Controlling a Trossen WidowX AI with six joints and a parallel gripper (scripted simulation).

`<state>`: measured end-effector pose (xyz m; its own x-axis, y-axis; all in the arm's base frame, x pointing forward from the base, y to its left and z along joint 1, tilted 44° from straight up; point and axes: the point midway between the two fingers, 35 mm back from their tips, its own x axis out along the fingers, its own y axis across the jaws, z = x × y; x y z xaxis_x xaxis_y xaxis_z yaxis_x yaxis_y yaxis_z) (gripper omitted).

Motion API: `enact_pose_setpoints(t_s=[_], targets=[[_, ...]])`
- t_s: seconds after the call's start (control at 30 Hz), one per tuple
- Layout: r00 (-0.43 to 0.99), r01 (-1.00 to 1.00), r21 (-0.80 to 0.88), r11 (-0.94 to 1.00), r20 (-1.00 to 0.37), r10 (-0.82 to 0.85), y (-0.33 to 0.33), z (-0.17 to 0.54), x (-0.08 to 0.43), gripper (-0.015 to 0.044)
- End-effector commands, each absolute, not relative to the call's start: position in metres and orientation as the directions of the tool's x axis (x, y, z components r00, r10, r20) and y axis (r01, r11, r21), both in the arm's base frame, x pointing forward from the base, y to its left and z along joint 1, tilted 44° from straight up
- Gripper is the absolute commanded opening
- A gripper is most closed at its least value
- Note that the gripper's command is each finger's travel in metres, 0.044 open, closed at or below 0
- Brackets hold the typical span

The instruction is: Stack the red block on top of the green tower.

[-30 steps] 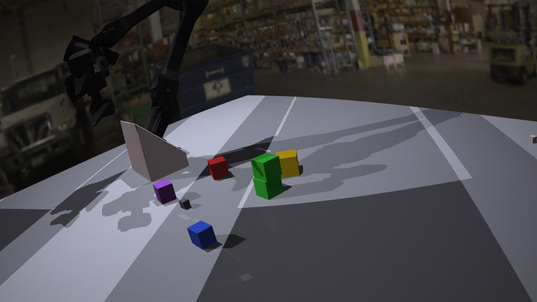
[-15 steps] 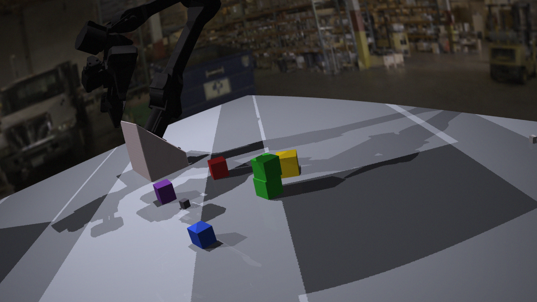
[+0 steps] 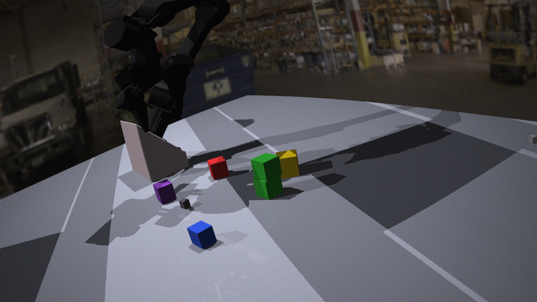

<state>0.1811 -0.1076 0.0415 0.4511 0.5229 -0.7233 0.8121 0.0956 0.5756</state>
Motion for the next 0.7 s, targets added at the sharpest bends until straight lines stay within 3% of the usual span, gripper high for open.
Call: enact_pose_setpoints(t_s=[0.0, 0.4, 0.67], targets=[[0.374, 0.762, 0.595, 0.255, -0.726, 0.577, -0.085, 0.048, 0.188, 0.044], [0.146, 0.511, 0.639, 0.576, -0.724, 0.674, -0.022, 0.066, 0.191, 0.044], [0.056, 0.383, 0.653, 0.653, -0.722, 0.689, 0.001, 0.074, 0.188, 0.044]])
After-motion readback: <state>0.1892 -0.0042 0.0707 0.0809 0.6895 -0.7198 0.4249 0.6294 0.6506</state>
